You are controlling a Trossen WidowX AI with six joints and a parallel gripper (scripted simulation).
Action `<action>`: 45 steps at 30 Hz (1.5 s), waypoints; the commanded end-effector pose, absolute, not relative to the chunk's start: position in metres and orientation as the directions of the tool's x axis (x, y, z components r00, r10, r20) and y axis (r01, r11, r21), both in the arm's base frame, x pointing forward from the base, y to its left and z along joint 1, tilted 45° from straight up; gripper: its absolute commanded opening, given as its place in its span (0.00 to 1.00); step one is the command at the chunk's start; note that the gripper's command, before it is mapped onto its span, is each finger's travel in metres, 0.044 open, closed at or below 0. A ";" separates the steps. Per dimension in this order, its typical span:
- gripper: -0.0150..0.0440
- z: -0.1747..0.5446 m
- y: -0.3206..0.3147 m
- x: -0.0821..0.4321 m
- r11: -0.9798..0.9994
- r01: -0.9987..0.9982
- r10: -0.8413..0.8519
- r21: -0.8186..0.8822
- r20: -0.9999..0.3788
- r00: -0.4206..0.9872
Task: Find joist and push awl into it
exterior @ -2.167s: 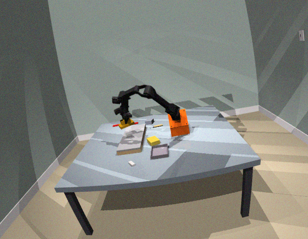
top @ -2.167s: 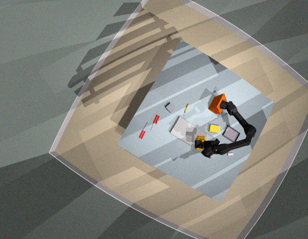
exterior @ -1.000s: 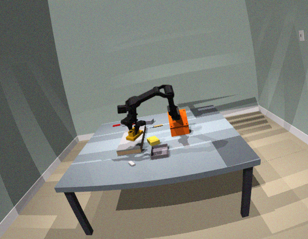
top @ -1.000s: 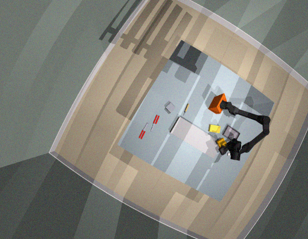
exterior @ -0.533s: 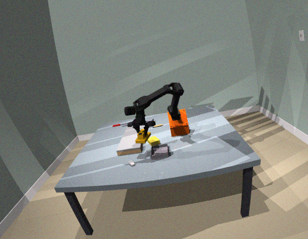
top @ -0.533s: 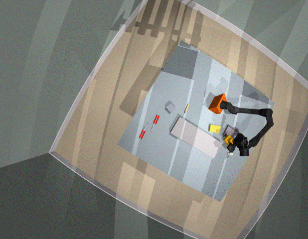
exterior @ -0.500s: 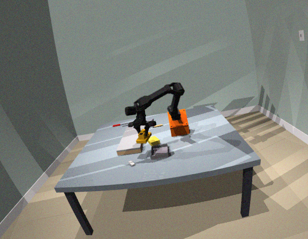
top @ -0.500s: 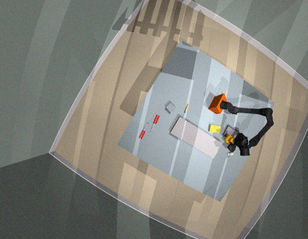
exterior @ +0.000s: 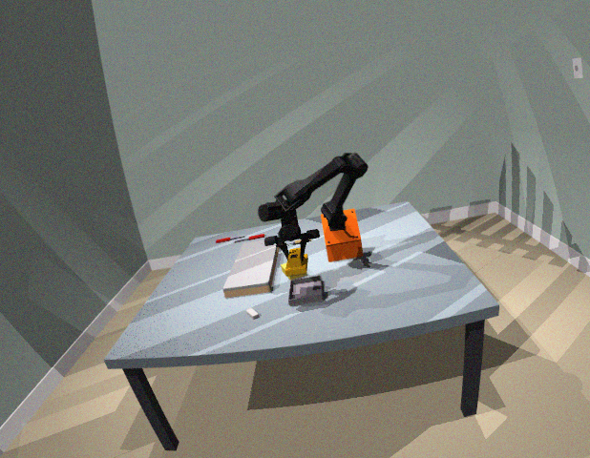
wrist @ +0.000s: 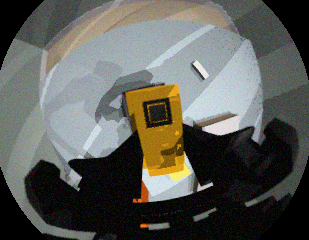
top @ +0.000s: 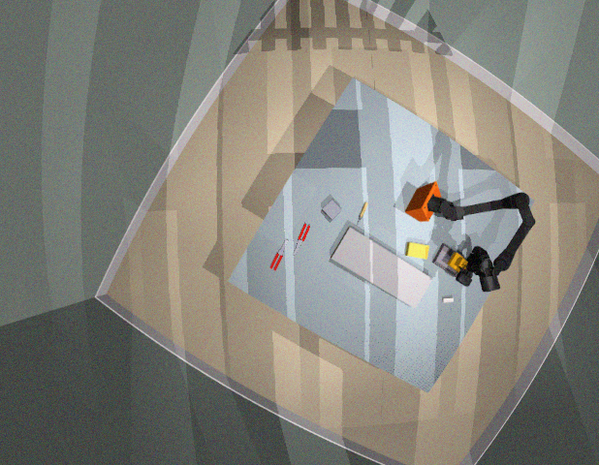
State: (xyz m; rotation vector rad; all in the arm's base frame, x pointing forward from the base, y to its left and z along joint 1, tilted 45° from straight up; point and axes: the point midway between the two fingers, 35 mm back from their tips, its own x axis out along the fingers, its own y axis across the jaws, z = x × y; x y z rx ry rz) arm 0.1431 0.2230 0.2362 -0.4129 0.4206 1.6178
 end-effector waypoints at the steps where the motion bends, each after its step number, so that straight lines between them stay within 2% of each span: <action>1: 0.25 0.242 0.222 0.129 -0.115 -0.993 0.873 -0.012 -0.479 -0.095; 45: 0.25 0.197 0.268 0.128 -0.117 -0.993 0.871 -0.014 -0.482 -0.096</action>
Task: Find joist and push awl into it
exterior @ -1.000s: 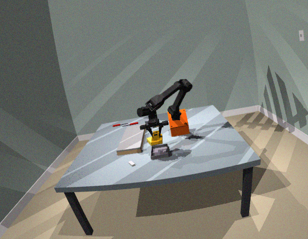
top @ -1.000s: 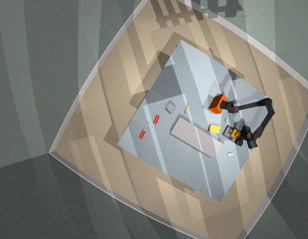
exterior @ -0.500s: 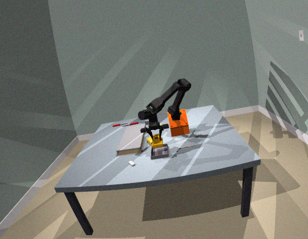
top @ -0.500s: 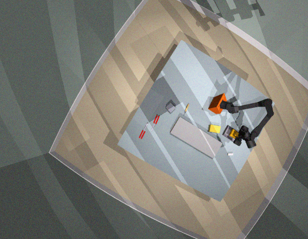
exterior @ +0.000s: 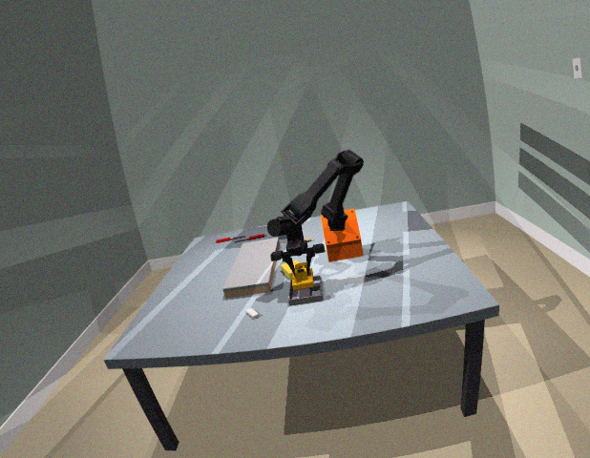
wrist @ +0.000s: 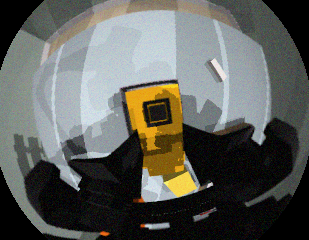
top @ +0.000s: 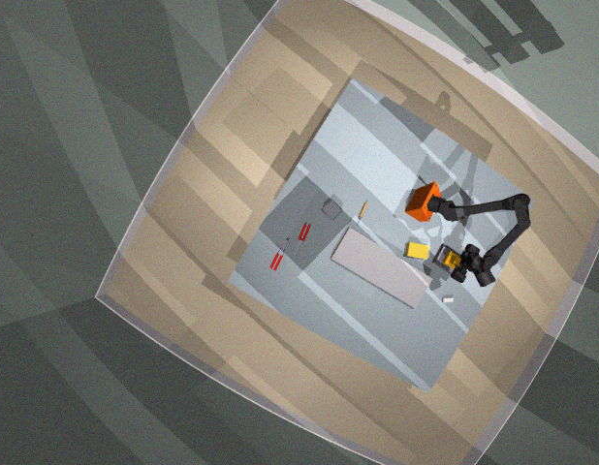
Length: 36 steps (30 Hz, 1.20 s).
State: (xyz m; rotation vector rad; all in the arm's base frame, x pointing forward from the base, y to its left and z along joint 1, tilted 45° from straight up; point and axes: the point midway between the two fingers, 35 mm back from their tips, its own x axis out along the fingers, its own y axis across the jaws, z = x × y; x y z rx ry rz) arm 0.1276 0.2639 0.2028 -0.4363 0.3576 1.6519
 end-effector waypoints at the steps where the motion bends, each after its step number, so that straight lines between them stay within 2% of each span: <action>1: 0.25 0.196 0.269 0.128 -0.117 -0.993 0.871 -0.013 -0.481 -0.096; 32: 0.25 0.173 0.293 0.122 -0.114 -0.993 0.876 -0.010 -0.473 -0.096; 36: 0.43 0.175 0.292 0.120 -0.122 -0.992 0.876 -0.012 -0.471 -0.102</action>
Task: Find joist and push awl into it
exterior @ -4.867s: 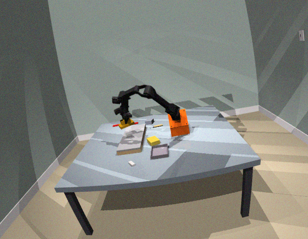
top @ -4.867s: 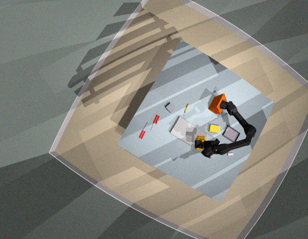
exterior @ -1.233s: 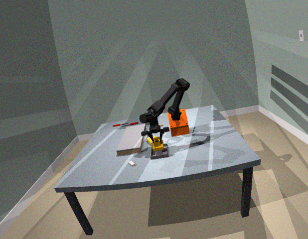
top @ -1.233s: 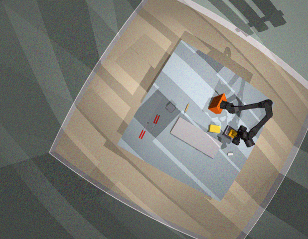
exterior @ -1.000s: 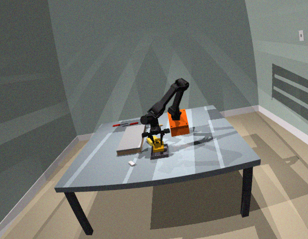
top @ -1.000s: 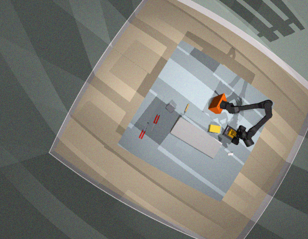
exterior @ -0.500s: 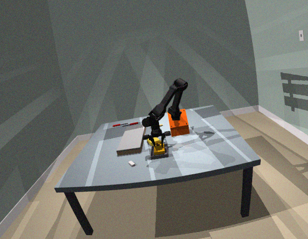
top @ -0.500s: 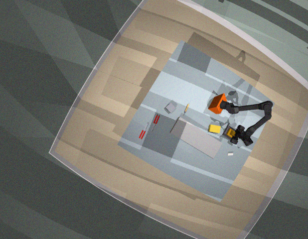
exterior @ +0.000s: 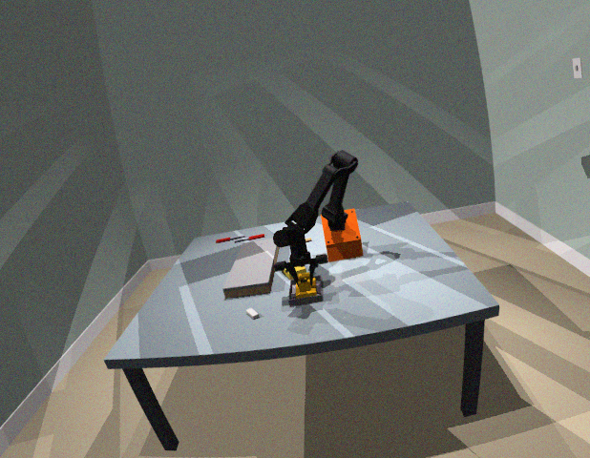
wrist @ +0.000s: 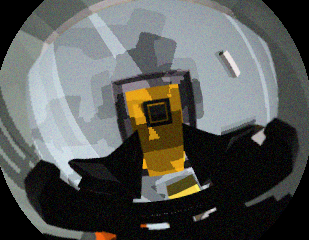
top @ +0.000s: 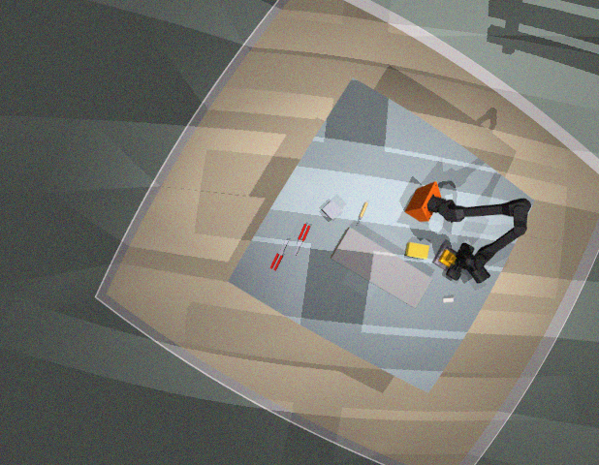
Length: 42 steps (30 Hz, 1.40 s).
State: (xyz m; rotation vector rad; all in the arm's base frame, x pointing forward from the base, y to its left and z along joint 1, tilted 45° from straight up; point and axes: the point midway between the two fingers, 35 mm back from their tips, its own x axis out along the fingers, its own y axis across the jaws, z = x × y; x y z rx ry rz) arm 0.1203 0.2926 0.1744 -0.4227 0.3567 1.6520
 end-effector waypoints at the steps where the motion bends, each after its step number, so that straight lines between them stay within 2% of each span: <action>1: 0.48 0.175 0.292 0.120 -0.122 -0.992 0.876 -0.012 -0.471 -0.102; 9: 0.83 0.176 0.291 0.121 -0.122 -0.992 0.876 -0.013 -0.472 -0.102; 13: 1.00 0.196 0.271 0.129 -0.125 -0.992 0.870 -0.016 -0.483 -0.102; 18: 1.00 0.238 0.227 0.128 -0.122 -0.992 0.872 -0.013 -0.478 -0.101; 23: 1.00 0.240 0.225 0.127 -0.122 -0.992 0.873 -0.013 -0.477 -0.101; 26: 1.00 0.211 0.232 0.156 -0.055 -0.998 0.847 0.025 -0.527 -0.060; 33: 1.00 0.147 0.187 0.248 0.204 -0.971 0.741 0.125 -0.668 0.070; 35: 1.00 0.124 0.165 0.255 0.285 -0.932 0.728 0.223 -0.683 0.059; 42: 1.00 0.058 0.094 0.301 0.475 -0.825 0.632 0.306 -0.771 0.078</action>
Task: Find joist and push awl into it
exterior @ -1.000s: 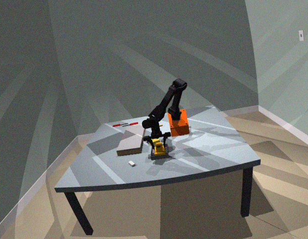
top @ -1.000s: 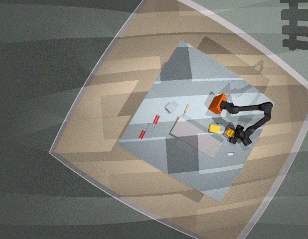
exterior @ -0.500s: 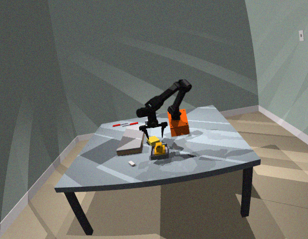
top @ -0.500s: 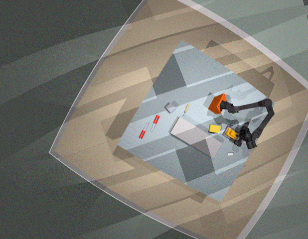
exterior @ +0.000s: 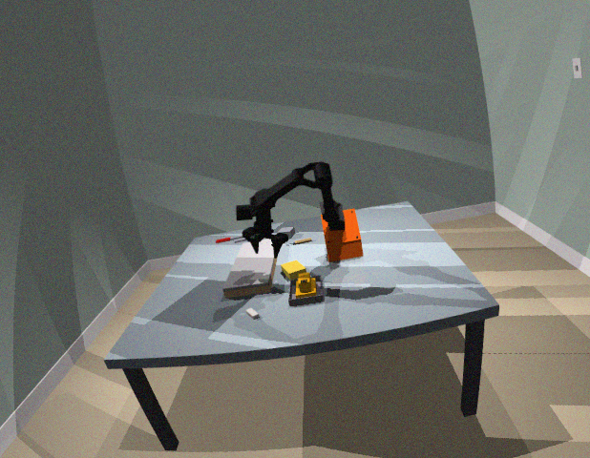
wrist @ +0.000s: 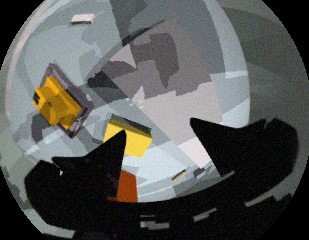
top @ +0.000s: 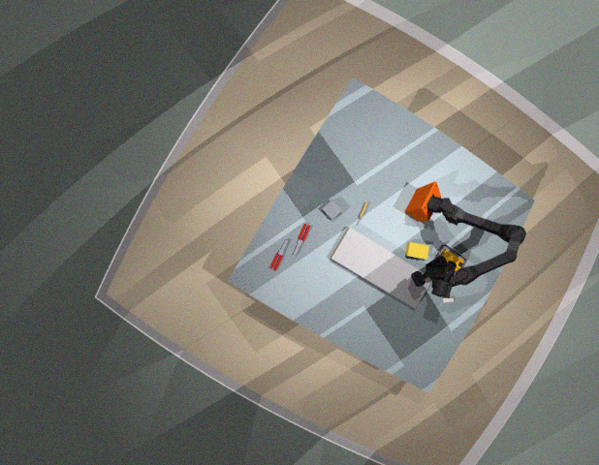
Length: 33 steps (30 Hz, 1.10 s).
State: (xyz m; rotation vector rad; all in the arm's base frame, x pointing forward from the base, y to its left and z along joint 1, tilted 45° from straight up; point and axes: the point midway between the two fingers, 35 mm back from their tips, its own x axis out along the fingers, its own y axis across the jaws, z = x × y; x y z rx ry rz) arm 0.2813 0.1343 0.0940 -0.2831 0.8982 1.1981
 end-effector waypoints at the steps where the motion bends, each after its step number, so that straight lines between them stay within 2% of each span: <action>1: 1.00 0.048 0.083 0.304 0.498 -0.807 0.620 0.317 -0.781 0.075; 6: 1.00 -0.001 0.027 0.308 0.634 -0.668 0.565 0.391 -0.823 0.055; 11: 1.00 -0.034 -0.009 0.303 0.689 -0.583 0.546 0.431 -0.838 0.025; 20: 1.00 -0.129 -0.091 0.248 0.741 -0.375 0.572 0.557 -0.816 -0.082; 27: 1.00 -0.195 -0.116 0.179 0.709 -0.223 0.657 0.670 -0.741 -0.136; 33: 1.00 -0.201 -0.117 0.171 0.701 -0.207 0.669 0.683 -0.730 -0.140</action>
